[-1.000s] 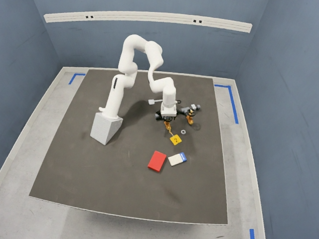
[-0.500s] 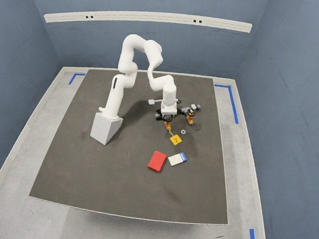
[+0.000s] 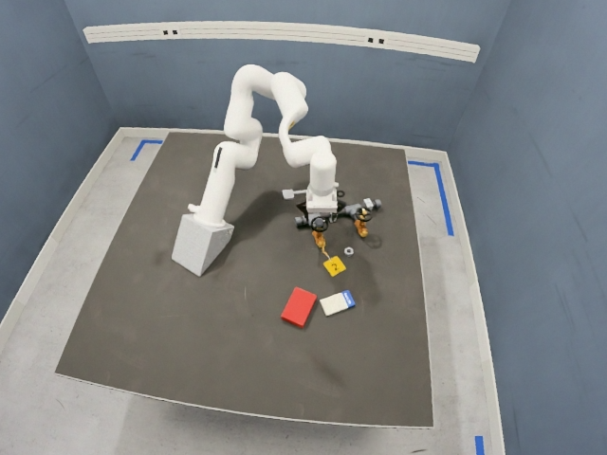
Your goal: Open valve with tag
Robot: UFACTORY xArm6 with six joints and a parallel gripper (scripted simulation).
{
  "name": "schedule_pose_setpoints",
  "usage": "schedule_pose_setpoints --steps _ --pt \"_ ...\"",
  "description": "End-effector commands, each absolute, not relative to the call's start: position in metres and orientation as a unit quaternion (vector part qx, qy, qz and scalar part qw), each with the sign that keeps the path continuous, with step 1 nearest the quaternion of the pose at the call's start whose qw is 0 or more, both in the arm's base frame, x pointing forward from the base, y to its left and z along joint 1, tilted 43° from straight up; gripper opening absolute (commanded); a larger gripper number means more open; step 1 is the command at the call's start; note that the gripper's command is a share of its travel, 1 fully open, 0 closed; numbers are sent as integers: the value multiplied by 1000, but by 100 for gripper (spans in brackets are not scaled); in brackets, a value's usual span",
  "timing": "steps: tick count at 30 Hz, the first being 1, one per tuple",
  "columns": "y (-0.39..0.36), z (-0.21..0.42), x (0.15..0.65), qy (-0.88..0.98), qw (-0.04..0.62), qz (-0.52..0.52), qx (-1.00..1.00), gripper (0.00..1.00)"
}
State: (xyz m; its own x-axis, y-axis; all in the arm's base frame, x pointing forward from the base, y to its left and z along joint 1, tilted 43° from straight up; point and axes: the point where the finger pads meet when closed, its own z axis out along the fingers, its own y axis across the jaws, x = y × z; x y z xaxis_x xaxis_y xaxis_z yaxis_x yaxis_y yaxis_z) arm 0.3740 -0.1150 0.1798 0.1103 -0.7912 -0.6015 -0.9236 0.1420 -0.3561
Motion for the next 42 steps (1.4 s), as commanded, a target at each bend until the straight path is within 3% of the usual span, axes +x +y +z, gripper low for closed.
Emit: schedule_pose_setpoints --steps 1,42 --pt "-120 185 371 661 366 89 -649 100" --pt "-122 188 370 662 365 89 -649 100"
